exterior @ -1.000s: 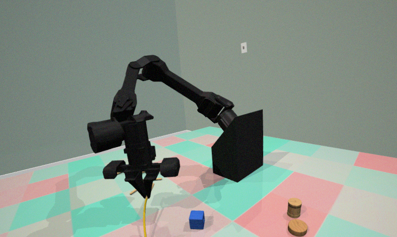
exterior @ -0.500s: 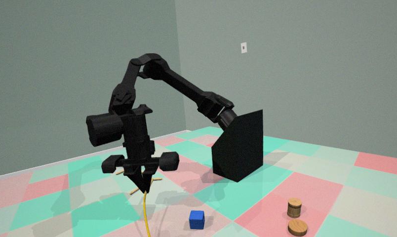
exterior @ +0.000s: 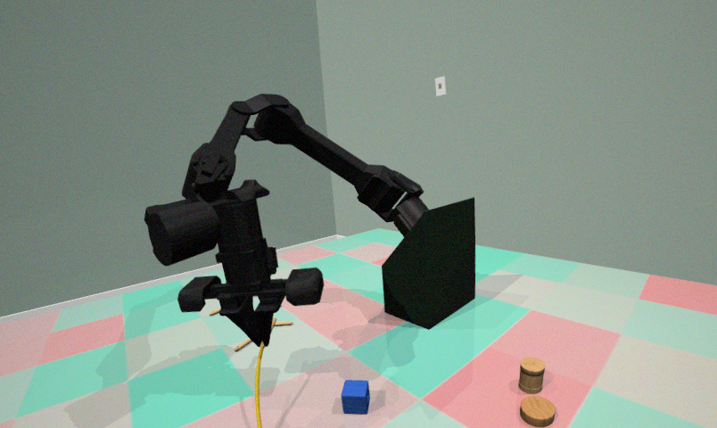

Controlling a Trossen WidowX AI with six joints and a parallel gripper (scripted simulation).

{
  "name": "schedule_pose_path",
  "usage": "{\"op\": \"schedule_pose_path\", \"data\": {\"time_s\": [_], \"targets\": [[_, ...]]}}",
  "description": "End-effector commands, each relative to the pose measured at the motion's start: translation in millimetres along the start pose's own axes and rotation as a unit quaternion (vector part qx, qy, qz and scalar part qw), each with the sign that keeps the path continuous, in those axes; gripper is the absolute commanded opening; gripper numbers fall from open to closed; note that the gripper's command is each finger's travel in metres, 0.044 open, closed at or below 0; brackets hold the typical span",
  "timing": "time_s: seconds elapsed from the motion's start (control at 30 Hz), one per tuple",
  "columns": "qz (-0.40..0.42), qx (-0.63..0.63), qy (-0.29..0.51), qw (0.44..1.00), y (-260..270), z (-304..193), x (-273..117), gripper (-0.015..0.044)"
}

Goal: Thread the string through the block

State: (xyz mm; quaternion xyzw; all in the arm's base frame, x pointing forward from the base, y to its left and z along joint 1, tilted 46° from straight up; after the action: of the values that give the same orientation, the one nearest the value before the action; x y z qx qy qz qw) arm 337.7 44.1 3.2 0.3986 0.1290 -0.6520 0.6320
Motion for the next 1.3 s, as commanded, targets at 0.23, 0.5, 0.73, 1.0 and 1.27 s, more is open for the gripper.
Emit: {"op": "schedule_pose_path", "data": {"time_s": [0.23,0.5,0.73,1.0,1.27], "targets": [[-0.012,0.001,-0.016,1.000,0,-13,-9,0.0000],[-0.018,0.001,-0.030,0.999,-1,-21,-17,0.0000],[-0.022,0.001,-0.043,0.999,-2,-27,-24,0.0000],[-0.026,0.000,-0.058,0.998,-4,-34,-33,0.0000],[-0.027,0.001,-0.075,0.997,-6,-41,-41,0.0000]]}}
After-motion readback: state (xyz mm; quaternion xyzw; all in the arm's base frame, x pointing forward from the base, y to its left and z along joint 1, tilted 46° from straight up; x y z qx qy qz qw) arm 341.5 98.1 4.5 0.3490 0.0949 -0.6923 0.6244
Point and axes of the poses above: the point midway between the two fingers, 35 mm back from their tips, its own x axis out along the fingers, its own y axis across the jaws, z = x × y, the point moved 4 cm from there along -x, back along the fingers, and after that the axes turned 13 degrees about -x, right-handed, at the moved point
